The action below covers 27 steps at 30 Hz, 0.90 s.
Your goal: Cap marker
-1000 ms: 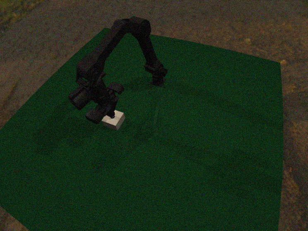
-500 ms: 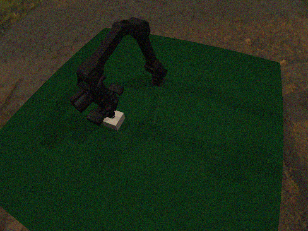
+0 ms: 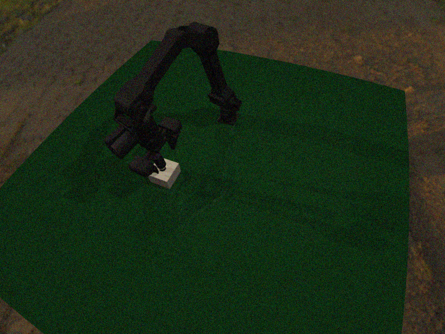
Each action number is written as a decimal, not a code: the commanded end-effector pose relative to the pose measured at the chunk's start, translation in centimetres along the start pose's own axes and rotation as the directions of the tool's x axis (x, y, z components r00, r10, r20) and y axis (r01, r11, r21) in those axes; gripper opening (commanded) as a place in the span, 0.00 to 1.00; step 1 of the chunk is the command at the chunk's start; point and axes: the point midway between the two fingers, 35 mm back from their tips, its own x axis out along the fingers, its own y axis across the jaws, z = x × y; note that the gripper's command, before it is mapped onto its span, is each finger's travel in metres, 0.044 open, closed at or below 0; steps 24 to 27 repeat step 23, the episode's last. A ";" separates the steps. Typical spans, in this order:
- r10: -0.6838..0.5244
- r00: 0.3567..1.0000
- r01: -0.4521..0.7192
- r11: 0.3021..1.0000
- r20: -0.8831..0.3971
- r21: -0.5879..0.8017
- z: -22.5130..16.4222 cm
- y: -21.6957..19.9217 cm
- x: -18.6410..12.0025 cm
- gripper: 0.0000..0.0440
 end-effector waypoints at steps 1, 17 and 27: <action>0.033 0.999 -0.033 0.999 0.015 0.000 0.2 0.1 -1.1 1.00; 0.129 0.990 -0.129 0.992 0.049 0.004 0.8 -0.3 -6.1 1.00; 0.150 0.987 -0.150 0.989 0.057 -0.004 1.0 -0.7 -7.2 0.97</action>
